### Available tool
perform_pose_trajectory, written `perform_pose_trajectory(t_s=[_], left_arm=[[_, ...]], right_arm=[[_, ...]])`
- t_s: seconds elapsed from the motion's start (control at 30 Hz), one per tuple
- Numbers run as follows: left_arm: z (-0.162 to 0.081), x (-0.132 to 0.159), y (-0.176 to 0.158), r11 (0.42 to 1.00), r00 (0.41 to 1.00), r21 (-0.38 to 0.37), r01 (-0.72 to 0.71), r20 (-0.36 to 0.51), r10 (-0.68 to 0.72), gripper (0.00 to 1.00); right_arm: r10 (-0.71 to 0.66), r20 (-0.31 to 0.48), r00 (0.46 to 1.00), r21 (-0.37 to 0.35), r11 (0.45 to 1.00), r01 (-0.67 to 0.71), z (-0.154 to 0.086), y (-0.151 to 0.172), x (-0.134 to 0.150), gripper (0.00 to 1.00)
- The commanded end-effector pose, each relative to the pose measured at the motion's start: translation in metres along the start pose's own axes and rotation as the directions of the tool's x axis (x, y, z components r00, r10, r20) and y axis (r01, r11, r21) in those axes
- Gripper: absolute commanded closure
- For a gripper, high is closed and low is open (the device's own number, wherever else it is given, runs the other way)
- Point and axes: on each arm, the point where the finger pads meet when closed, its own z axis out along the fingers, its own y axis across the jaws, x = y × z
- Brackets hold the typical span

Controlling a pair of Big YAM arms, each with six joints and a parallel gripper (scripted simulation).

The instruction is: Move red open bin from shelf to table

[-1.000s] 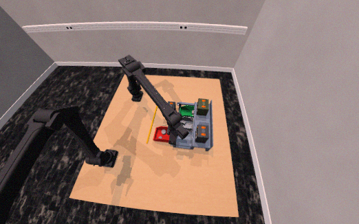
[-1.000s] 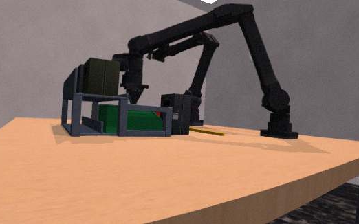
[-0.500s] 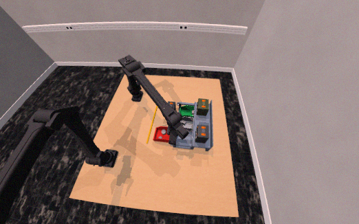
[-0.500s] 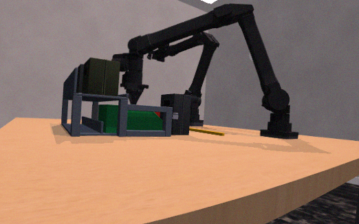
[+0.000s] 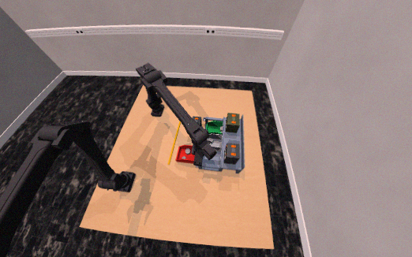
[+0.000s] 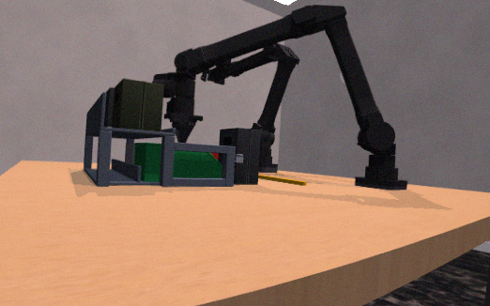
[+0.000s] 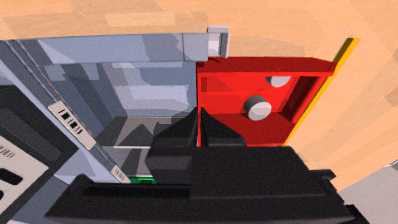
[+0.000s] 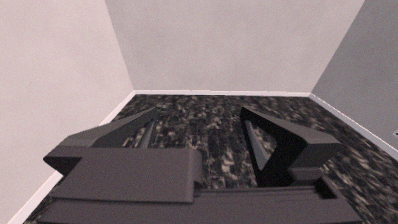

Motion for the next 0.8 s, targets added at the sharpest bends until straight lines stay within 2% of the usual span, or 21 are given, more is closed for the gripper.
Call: perform_pose_trajectory(t_s=[0.0, 0.77], left_arm=[[-0.0321, -0.0112, 0.0111, 0.999, 0.999, -0.045, -0.002, 0.051, 0.005, 1.0], [-0.0368, -0.013, 0.0111, 0.999, 0.998, -0.051, -0.004, 0.056, 0.007, 1.0]], right_arm=[[0.016, 0.016, 1.0, 0.007, 1.0, -0.016, -0.0079, -0.0057, -0.0127, 0.0], [0.016, 0.016, 1.0, 0.007, 1.0, -0.016, -0.0079, -0.0057, -0.0127, 0.0]])
